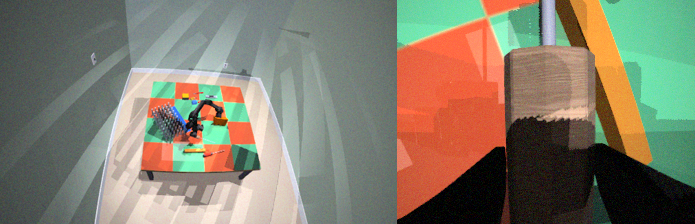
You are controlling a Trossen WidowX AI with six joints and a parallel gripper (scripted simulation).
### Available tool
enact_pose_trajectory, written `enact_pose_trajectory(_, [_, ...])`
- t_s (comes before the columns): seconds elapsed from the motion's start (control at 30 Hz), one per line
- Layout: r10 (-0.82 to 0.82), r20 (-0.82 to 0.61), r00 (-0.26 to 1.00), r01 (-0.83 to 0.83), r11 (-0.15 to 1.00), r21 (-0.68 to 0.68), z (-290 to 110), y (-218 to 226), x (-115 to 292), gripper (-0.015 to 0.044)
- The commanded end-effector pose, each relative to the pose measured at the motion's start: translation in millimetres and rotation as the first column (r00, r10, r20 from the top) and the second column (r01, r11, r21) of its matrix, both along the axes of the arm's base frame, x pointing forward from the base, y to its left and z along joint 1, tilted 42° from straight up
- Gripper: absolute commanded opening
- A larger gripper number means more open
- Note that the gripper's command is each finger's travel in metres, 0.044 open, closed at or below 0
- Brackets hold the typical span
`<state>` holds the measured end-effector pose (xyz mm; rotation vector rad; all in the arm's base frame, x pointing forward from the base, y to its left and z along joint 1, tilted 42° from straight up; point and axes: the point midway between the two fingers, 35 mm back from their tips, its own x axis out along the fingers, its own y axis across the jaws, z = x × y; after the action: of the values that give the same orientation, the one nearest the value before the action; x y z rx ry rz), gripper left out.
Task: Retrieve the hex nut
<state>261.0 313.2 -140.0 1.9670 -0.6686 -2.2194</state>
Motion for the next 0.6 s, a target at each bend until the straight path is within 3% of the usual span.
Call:
enact_pose_trajectory(0.0, [0.006, 0.002, 1.000, -0.006, 1.000, 0.003, -2.4, -1.0, 0.9, 0.0000])
enact_pose_trajectory(0.57, [0.006, 0.002, 1.000, -0.006, 1.000, 0.003, -12.7, -9.2, 2.3, 0.0000])
